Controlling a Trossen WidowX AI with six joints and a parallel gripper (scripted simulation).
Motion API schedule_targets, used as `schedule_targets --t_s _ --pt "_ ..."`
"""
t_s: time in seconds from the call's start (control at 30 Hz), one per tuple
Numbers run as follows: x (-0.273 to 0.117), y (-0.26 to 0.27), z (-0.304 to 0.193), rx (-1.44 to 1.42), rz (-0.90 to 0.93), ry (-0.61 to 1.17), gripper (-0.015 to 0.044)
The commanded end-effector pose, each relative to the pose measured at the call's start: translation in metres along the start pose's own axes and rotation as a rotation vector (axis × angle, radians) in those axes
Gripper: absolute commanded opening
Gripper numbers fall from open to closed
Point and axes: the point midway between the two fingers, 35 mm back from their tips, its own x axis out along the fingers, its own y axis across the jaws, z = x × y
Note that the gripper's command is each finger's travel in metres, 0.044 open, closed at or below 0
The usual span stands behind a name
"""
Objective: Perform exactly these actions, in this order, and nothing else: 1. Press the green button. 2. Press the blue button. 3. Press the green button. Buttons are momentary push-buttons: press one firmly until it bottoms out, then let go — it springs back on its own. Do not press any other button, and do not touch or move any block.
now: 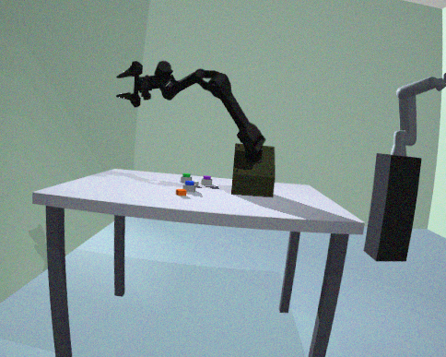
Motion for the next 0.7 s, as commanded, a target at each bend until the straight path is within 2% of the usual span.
schedule_targets --t_s 0.0,0.13,0.3,0.67 --pt "-0.001 0.003 -0.003 0.017 0.008 0.01 0.04" --pt "-0.027 0.071 -0.053 0.35 0.166 0.209 0.04" --pt "-0.054 0.122 -0.076 0.582 0.277 0.355 0.04" --pt "-0.139 0.235 -0.082 1.11 0.537 0.699 0.04"
